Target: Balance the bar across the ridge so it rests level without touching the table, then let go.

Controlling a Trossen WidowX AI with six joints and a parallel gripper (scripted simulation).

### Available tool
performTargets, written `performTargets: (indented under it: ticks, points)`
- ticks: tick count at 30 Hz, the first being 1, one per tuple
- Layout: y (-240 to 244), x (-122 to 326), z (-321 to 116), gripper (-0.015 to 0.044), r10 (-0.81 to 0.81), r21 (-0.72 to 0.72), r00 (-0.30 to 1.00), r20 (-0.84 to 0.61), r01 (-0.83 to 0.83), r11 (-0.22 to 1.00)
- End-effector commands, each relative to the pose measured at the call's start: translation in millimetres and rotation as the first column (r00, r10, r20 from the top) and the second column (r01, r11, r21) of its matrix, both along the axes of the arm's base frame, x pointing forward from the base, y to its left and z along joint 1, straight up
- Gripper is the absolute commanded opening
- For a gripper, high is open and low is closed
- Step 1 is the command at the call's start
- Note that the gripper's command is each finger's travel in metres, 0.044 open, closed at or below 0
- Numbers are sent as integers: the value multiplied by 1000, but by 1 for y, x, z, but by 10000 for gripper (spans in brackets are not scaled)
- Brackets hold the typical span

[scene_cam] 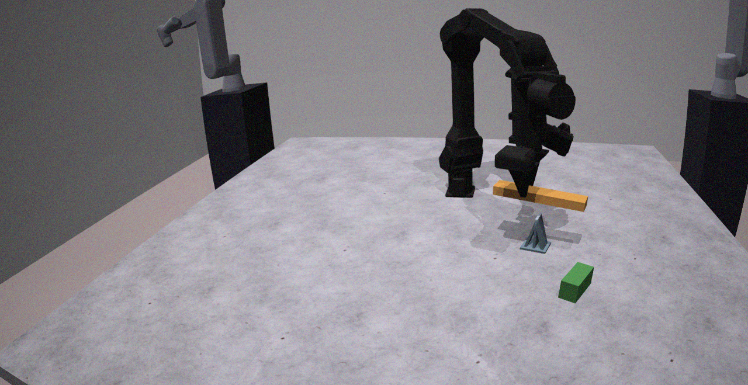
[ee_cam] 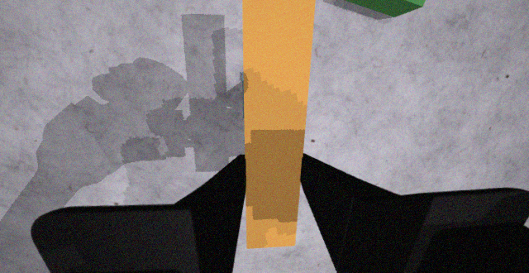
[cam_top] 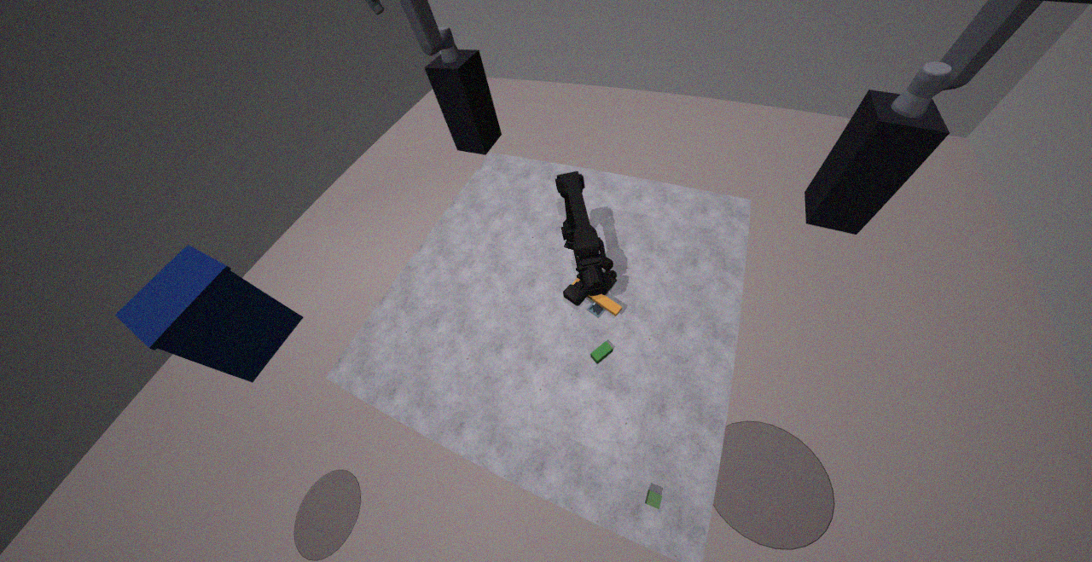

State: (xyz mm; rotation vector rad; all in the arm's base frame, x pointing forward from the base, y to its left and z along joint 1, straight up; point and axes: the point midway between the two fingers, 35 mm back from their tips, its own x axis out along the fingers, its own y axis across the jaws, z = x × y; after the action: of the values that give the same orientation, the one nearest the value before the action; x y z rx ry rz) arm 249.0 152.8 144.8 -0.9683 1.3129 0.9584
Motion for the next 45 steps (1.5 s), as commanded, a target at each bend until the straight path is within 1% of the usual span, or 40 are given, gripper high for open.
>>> performTargets:
  ticks: [1, 13, 45]
  points:
    - [0, -1, -8, 0, -3, 1, 1000, -6, 3, 1000]
    - [-1, -1, -26, 0, -3, 1, 1000, -6, 3, 1000]
    - [-1, -1, -27, 0, -3, 1, 1000, -6, 3, 1000]
